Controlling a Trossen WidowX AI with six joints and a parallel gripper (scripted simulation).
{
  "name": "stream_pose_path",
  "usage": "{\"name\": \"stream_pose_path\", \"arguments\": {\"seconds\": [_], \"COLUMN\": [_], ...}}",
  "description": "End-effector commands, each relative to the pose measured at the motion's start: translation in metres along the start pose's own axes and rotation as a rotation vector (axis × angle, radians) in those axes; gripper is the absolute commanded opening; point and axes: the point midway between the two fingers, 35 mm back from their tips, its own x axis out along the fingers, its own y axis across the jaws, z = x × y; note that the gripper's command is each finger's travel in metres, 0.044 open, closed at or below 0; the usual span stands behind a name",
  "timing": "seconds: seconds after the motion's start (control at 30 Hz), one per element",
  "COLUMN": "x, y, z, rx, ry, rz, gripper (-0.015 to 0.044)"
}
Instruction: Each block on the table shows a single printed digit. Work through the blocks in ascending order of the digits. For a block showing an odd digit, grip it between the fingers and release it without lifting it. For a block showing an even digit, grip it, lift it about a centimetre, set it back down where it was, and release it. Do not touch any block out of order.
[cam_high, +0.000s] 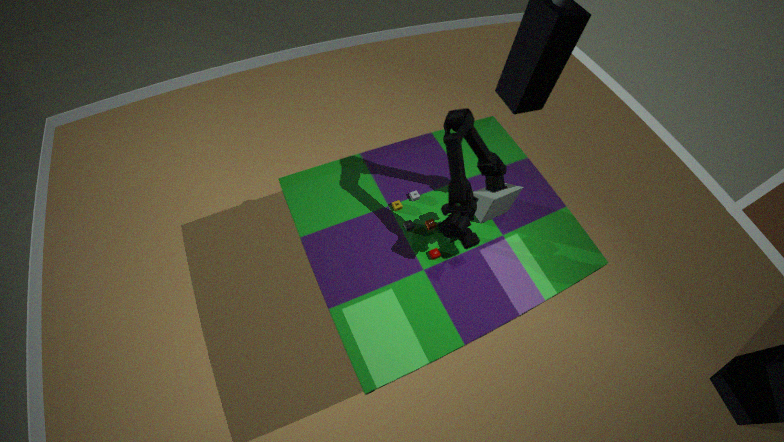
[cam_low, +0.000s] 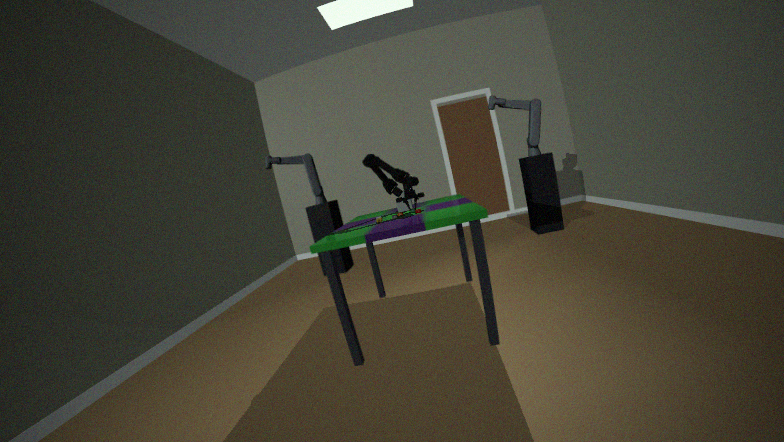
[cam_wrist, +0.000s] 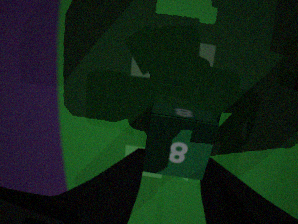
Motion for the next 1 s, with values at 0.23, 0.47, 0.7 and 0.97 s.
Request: {"name": "stream_pose_path", "arguments": {"seconds": [0.23, 0.47, 0.7, 0.97], "x": [-0.013, -0.014, -0.014, -0.005], "y": [0.000, 0.000, 0.000, -0.001], "z": [0.000, 0.000, 0.000, 0.000], "rx": [-0.003, -0.003, -0.003, -0.003], "ry": [-0.002, -0.002, -0.002, -0.002], "rz": [-0.003, -0.003, -0.003, -0.004], "gripper": [0.0120, 0.0120, 0.0120, 0.0120]}}
